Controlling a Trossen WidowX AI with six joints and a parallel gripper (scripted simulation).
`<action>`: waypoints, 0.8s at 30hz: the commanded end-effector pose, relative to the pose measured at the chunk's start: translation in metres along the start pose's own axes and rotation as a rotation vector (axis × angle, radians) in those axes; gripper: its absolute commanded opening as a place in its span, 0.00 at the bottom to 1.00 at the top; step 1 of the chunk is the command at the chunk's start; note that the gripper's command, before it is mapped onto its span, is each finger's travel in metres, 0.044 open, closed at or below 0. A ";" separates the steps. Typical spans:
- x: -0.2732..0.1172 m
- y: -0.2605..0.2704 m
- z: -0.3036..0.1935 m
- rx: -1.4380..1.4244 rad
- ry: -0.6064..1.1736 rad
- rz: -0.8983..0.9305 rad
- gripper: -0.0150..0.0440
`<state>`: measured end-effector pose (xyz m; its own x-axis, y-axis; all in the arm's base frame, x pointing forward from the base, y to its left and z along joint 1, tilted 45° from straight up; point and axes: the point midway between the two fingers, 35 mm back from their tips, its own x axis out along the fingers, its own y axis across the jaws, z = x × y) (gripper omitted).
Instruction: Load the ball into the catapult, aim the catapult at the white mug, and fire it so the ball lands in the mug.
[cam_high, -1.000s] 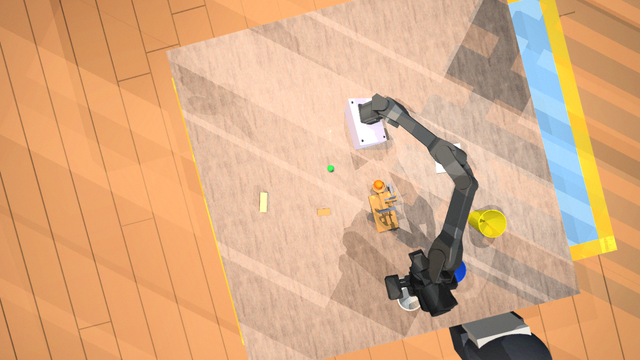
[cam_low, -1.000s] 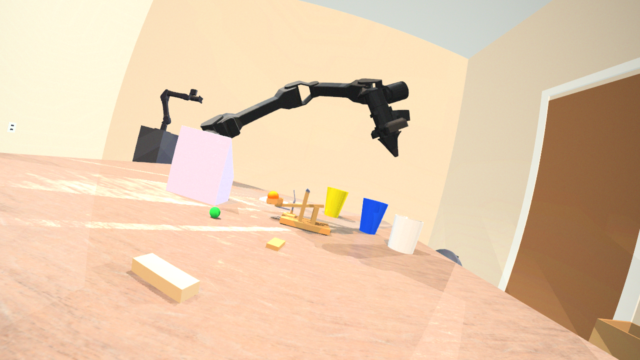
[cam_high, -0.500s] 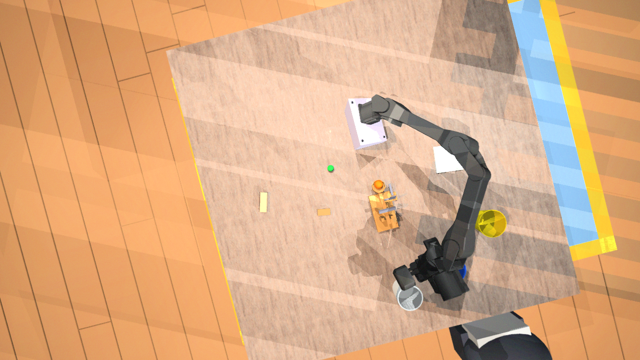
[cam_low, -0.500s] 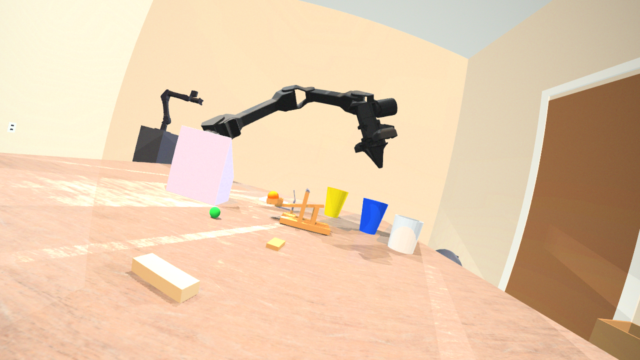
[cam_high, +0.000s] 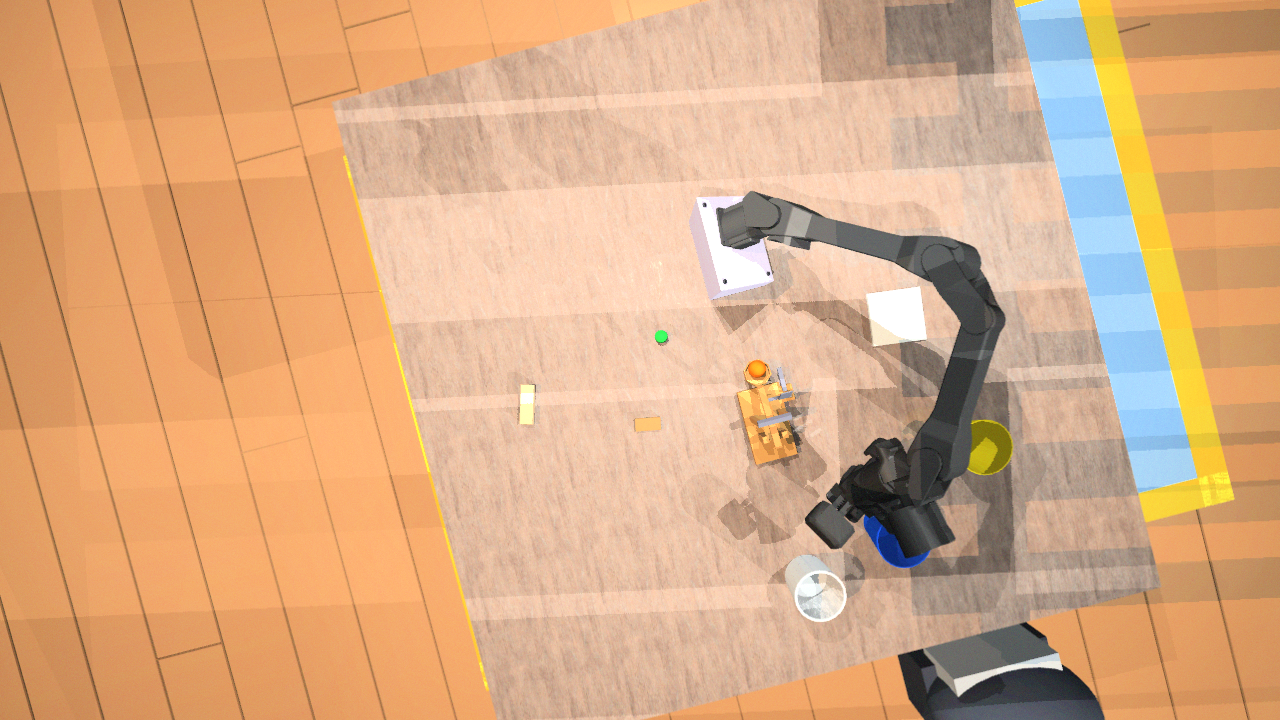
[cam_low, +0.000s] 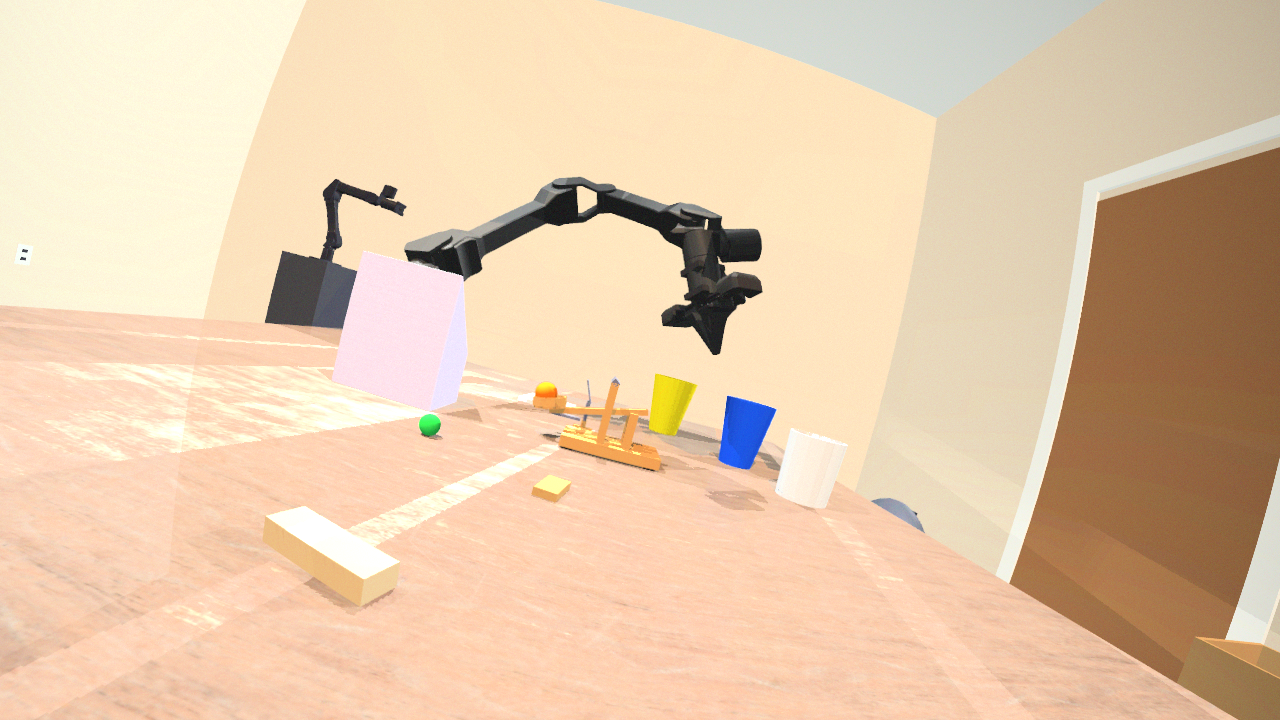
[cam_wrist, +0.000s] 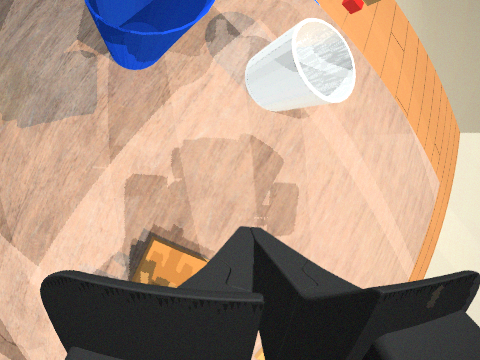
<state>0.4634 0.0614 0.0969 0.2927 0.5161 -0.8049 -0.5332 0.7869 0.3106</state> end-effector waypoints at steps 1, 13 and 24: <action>-0.002 0.014 -0.013 -0.098 0.050 -0.023 0.25; -0.001 0.055 -0.059 -0.424 0.230 -0.052 0.25; -0.007 0.085 -0.108 -0.736 0.405 -0.043 0.25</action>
<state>0.3457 0.0902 0.0754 0.1058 0.2574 -0.9605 -0.9242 0.3818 0.0005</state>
